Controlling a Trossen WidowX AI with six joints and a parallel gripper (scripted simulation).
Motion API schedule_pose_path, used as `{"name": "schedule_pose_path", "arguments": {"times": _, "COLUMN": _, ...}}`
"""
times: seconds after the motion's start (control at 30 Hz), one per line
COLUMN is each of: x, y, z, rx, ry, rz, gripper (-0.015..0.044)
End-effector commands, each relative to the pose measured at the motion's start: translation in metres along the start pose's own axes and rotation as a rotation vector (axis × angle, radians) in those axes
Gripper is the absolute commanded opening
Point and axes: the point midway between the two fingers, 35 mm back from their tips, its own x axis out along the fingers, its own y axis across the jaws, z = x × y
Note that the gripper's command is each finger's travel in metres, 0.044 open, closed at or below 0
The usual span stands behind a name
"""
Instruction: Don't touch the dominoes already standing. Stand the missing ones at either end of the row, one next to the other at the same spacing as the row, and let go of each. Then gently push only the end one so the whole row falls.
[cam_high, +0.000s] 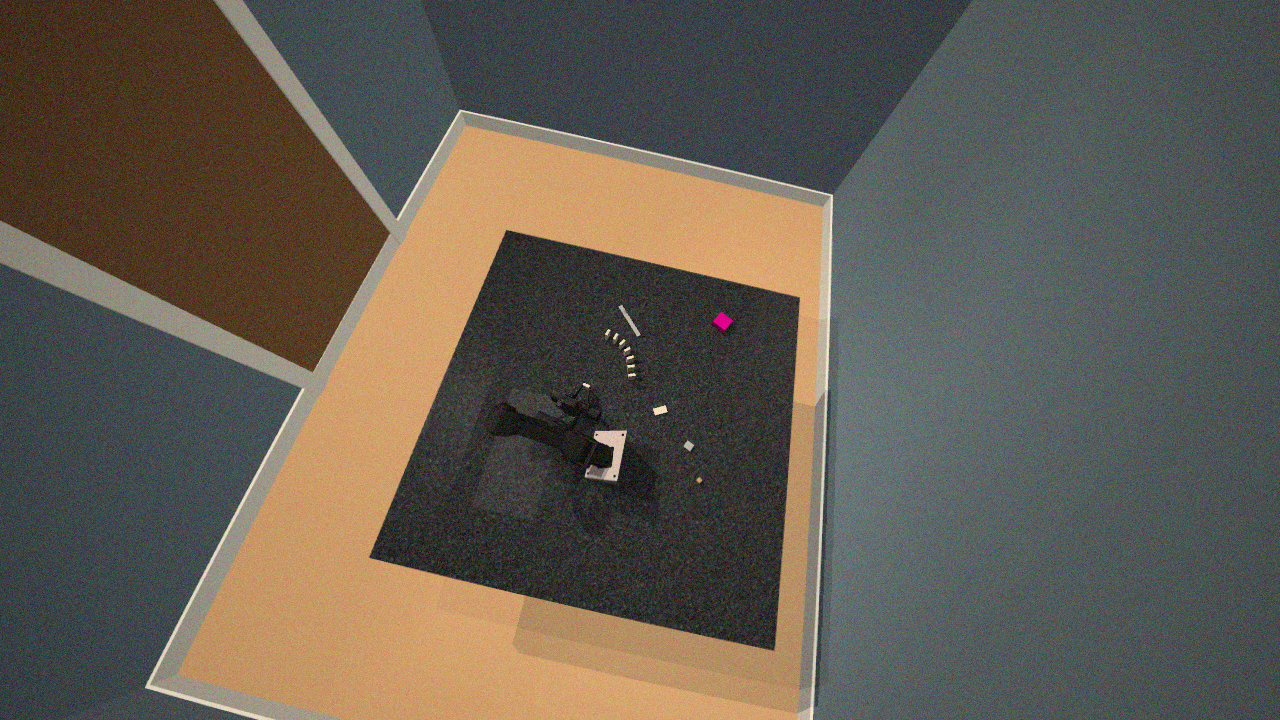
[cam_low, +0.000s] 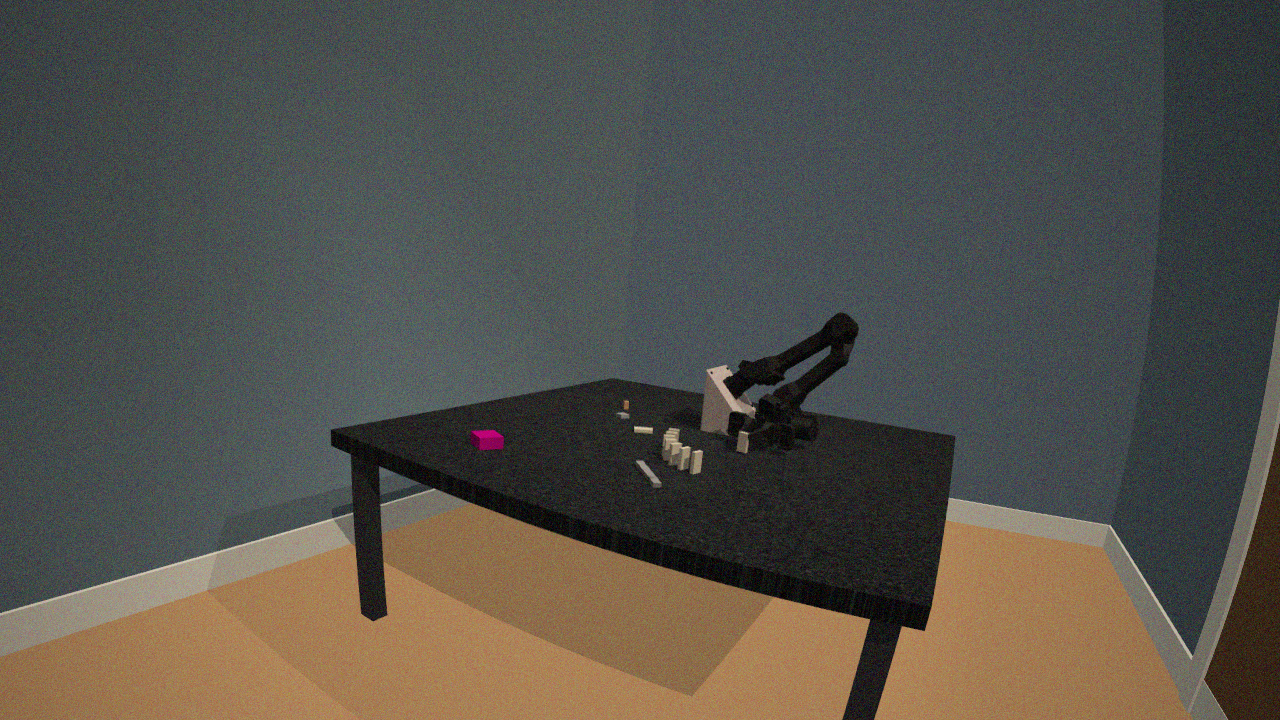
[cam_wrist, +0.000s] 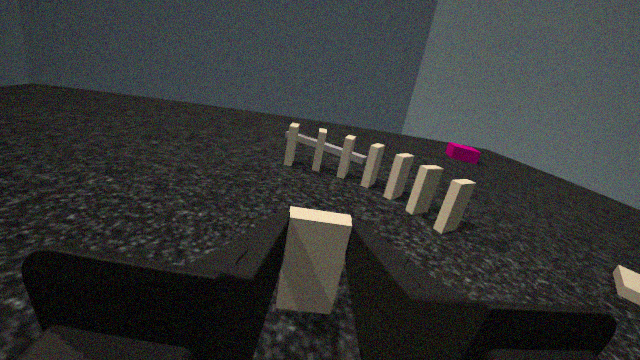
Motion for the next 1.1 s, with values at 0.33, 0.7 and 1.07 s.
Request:
{"name": "schedule_pose_path", "arguments": {"times": 0.33, "x": 0.000, "y": 0.001, "z": 0.000, "rx": 0.010, "ry": -0.002, "rz": 0.001, "gripper": 0.0422}}
{"name": "schedule_pose_path", "arguments": {"times": 0.7, "x": 0.000, "y": 0.002, "z": 0.037, "rx": 0.004, "ry": 0.000, "rz": -0.001, "gripper": 0.0440}}
{"name": "schedule_pose_path", "arguments": {"times": 1.07, "x": 0.031, "y": -0.004, "z": 0.050, "rx": -0.160, "ry": 0.050, "rz": -0.123, "gripper": 0.0440}}
